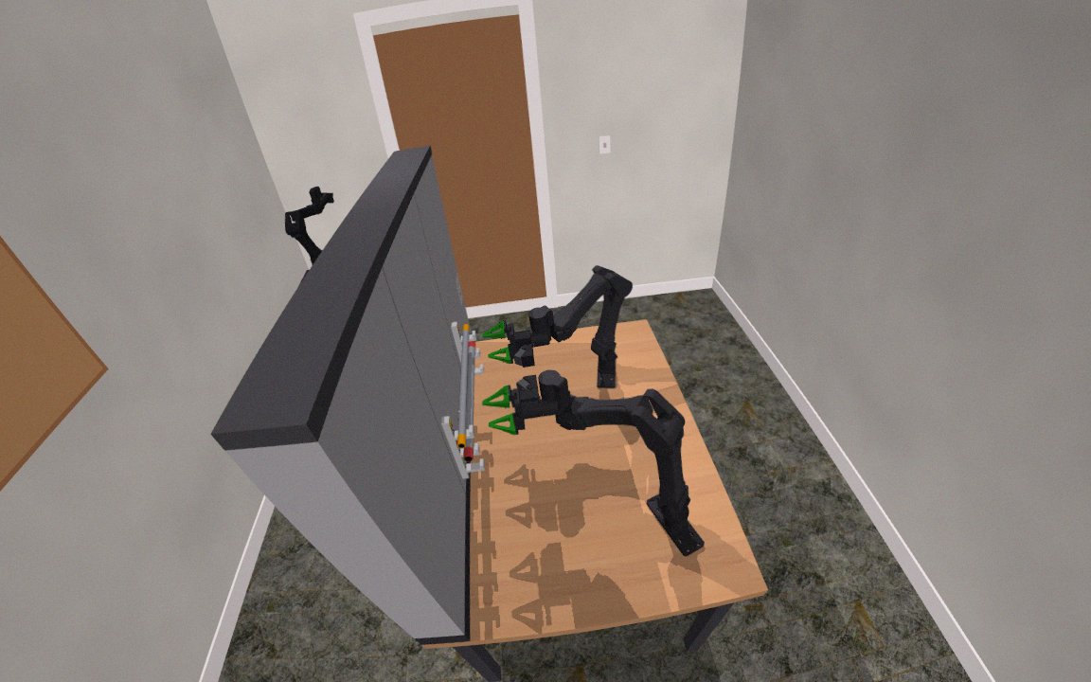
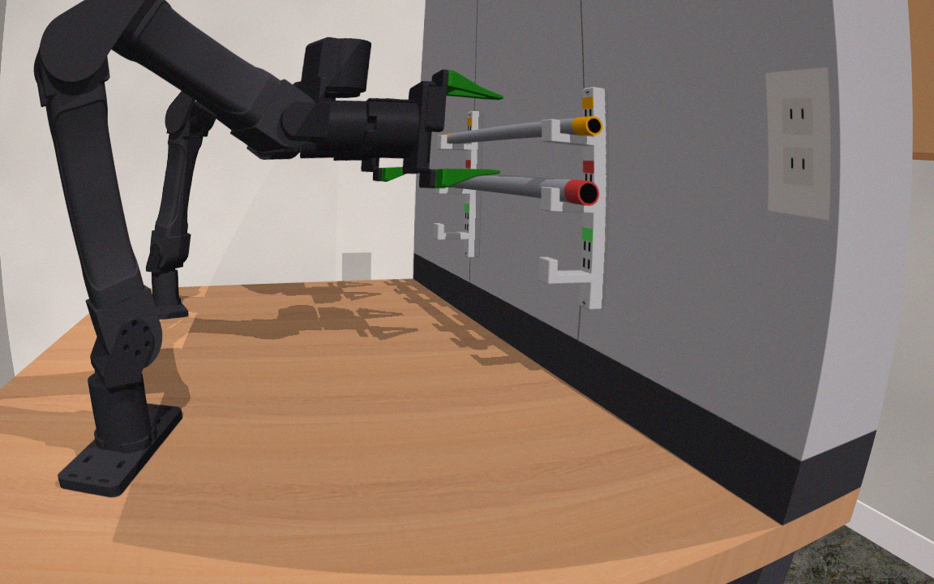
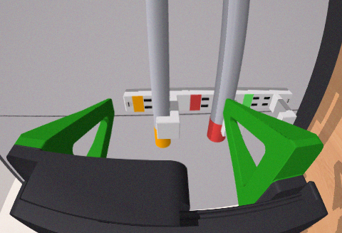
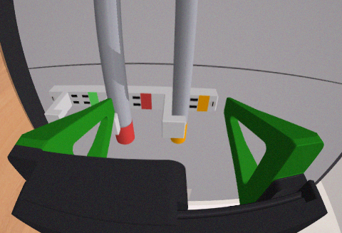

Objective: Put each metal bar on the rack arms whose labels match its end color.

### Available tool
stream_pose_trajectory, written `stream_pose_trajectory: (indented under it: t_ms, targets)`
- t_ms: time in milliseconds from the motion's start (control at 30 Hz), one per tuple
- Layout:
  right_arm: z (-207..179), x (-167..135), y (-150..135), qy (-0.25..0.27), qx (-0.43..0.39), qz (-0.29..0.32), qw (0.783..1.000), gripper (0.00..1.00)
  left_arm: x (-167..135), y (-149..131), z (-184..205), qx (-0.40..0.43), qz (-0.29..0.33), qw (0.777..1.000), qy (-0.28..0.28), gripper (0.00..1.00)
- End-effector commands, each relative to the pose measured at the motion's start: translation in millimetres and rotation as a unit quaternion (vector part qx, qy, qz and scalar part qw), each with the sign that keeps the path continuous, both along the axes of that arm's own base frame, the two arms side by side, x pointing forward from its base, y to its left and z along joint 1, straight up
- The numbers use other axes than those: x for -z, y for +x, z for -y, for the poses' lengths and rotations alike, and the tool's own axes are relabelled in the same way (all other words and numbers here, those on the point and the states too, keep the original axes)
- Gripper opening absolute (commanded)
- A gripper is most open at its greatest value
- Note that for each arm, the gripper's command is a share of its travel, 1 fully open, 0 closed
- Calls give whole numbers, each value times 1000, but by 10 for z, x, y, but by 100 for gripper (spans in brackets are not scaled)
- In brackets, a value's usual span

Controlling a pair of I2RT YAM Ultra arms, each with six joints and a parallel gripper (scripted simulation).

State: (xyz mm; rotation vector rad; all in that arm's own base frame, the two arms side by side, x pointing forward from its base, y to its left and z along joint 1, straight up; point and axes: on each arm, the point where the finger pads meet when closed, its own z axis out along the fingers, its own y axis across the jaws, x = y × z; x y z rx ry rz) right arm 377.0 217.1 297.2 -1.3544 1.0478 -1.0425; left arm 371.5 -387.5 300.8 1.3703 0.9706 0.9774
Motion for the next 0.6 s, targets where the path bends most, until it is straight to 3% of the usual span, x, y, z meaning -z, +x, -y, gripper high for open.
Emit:
stream_pose_trajectory:
  t_ms: [0,567]
  targets:
    - [26,-145,-75,17,-1,15,1000,92,-113,-72,-38,0,7,1000,-11,91]
    - [32,-145,-100,17,-1,15,1000,100,-113,-96,-45,0,7,1000,-11,100]
